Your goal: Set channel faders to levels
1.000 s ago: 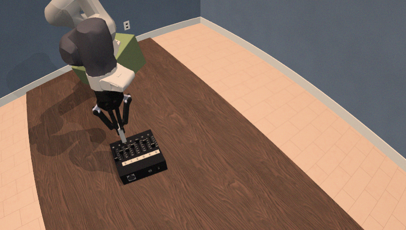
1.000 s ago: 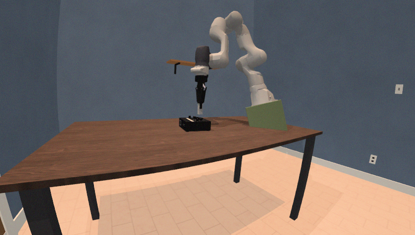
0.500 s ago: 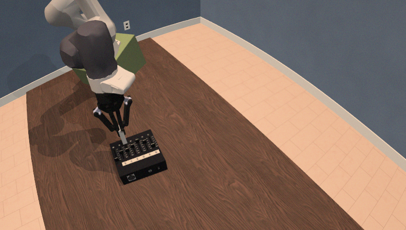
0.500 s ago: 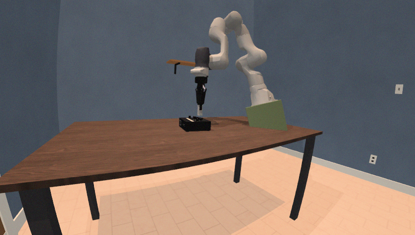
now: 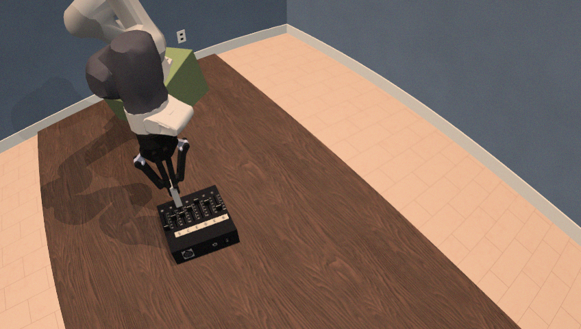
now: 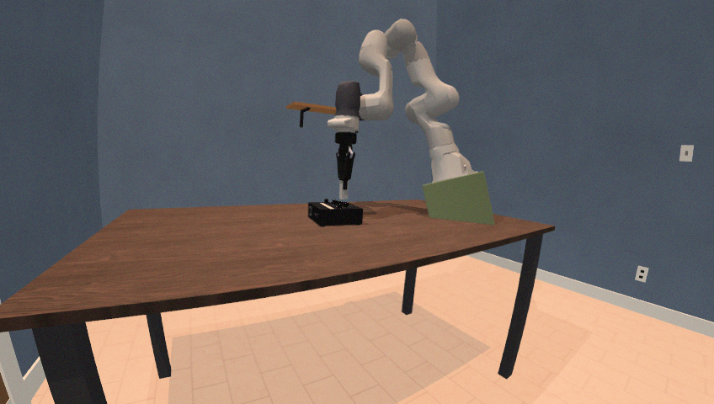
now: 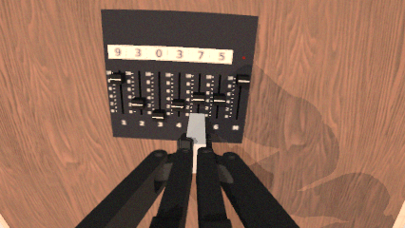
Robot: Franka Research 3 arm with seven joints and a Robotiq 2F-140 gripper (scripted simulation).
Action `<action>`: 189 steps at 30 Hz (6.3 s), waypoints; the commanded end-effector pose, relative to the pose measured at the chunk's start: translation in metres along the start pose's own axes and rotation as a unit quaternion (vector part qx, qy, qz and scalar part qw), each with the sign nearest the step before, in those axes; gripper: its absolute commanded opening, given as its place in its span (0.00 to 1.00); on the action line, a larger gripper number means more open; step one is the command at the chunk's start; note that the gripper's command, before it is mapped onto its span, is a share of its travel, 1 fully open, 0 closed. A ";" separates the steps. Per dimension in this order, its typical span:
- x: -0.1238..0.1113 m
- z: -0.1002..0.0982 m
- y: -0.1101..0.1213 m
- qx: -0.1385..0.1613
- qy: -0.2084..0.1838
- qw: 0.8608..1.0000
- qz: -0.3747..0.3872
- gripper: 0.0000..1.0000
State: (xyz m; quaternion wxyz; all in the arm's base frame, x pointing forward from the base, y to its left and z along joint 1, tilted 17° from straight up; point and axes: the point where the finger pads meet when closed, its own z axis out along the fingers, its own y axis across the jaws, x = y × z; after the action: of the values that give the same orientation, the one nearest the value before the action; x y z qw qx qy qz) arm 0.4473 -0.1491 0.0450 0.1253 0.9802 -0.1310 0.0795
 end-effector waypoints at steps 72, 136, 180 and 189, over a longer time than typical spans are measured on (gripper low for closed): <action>0.004 0.000 0.001 0.000 0.002 1.000 0.003 0.00; 0.005 0.012 0.001 0.000 0.002 1.000 0.003 0.00; 0.019 0.012 0.001 0.000 0.002 1.000 0.003 0.00; 0.019 0.012 0.001 0.000 0.002 1.000 0.003 0.00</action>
State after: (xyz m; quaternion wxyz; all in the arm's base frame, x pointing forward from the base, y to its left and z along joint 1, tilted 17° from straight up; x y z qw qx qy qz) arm 0.4640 -0.1573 0.0364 0.1256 0.9796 -0.1345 0.0804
